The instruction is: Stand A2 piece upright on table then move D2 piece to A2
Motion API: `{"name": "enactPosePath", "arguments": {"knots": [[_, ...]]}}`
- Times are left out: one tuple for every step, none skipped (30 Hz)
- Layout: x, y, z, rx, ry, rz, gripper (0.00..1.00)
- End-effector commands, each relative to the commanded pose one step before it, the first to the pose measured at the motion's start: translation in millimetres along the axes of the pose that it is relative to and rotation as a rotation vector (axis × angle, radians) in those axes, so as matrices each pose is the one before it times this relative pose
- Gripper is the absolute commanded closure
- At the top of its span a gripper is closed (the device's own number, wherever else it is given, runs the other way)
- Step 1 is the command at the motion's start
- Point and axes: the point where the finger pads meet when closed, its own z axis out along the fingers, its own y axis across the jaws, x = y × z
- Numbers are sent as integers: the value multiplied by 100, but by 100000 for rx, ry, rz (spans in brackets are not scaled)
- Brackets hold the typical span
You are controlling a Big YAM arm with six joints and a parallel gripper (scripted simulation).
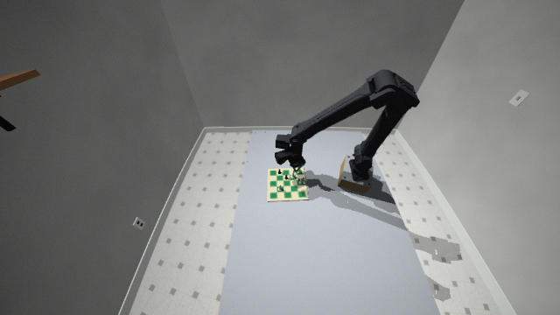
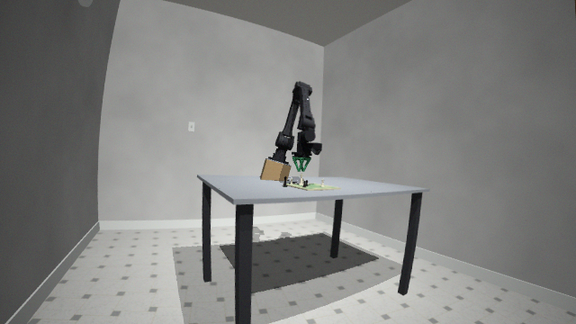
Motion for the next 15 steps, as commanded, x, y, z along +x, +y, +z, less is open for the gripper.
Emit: {"name": "enactPosePath", "arguments": {"knots": [[-1764, -1559, -1245, 3072, -4005, -545, 60], [0, 0, 0, 0, 0, 0, 60], [0, 0, 0, 0, 0, 0, 60], [0, 0, 0, 0, 0, 0, 60], [0, 0, 0, 0, 0, 0, 60], [0, 0, 0, 0, 0, 0, 60], [0, 0, 0, 0, 0, 0, 60], [0, 0, 0, 0, 0, 0, 60], [3, 2, 12, -6, 8, 2, 60], [0, 0, 0, 0, 0, 0, 60], [0, 0, 0, 0, 0, 0, 60], [20, 10, 76, -40, 52, 10, 60], [51, 25, 192, -101, 132, 26, 60], [115, 73, 309, -236, 317, 69, 60], [169, 183, 198, -285, 380, 75, 60]]}}
